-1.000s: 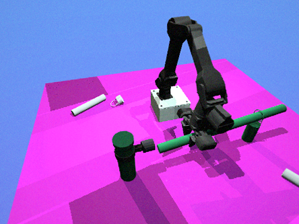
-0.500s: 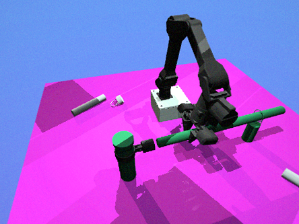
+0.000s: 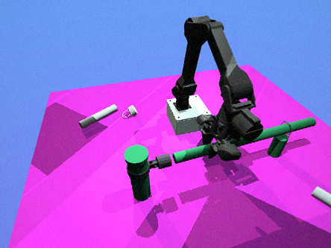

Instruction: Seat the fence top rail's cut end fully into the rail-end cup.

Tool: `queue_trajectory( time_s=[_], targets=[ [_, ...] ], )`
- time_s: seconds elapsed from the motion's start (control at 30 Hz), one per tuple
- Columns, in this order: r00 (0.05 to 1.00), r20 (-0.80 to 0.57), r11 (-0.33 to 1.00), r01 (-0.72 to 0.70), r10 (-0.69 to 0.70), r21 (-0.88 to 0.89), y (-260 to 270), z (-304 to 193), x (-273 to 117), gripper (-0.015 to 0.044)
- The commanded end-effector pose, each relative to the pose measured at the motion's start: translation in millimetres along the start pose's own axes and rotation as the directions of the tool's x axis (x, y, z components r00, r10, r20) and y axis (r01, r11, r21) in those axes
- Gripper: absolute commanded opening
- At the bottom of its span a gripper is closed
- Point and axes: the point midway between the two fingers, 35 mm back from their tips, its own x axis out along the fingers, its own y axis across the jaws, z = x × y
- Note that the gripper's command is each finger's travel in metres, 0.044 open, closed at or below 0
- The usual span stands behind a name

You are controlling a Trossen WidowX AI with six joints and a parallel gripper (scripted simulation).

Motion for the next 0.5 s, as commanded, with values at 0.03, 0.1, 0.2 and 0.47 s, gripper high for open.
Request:
queue_trajectory(
  time_s=[0.03, 0.1, 0.2, 0.47],
  targets=[
    [1.0, -0.001, 1.0, 0.003, -0.003, -0.001, -1.9, -1.7, -3.2, 0.0],
    [1.0, -0.001, 1.0, 0.003, -0.003, -0.001, -2.3, -2.0, -3.8, 0.0],
    [1.0, -0.001, 1.0, 0.003, -0.003, -0.001, -3.0, -2.6, -4.7, 0.0],
    [1.0, -0.002, 1.0, 0.003, -0.003, -0.001, -5.0, -3.9, -6.9, 0.0]
  ],
)
